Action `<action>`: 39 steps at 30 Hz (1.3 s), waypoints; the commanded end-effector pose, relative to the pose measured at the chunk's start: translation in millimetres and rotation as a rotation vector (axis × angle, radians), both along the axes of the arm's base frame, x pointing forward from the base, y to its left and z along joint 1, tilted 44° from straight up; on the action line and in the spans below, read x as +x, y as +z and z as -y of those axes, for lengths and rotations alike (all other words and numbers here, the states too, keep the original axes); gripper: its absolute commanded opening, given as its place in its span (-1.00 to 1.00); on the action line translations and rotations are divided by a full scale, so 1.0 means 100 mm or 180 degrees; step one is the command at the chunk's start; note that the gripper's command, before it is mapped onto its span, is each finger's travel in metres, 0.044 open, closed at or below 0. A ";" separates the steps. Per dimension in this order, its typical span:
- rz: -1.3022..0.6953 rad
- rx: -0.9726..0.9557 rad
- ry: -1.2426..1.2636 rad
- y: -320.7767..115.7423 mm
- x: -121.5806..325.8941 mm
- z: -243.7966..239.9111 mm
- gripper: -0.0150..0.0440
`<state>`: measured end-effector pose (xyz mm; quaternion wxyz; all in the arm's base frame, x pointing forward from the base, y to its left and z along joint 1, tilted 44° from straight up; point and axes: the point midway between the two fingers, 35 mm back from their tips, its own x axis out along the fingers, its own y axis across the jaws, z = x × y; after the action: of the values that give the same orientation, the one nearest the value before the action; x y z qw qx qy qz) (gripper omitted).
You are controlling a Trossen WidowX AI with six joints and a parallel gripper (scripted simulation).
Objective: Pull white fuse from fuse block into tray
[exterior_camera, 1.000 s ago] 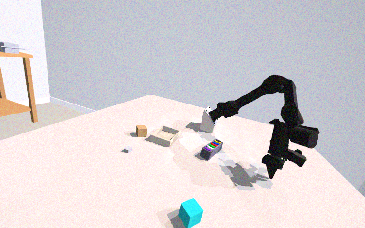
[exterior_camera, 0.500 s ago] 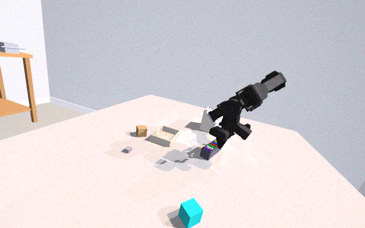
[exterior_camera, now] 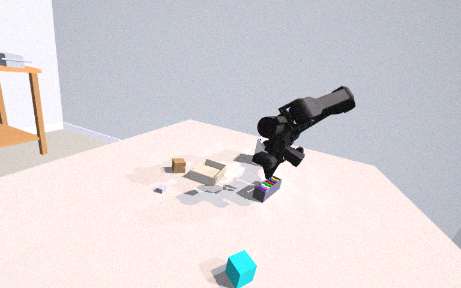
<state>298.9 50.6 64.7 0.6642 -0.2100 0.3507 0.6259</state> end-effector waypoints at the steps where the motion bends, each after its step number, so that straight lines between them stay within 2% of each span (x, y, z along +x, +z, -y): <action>1: -0.0020 0.0013 -0.0001 -0.04 -0.02 -0.03 -0.24; 39: -0.0019 0.0018 -0.0001 -0.22 -0.02 -0.18 -0.24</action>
<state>297.1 67.6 43.3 0.6634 -0.2086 0.3505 0.6273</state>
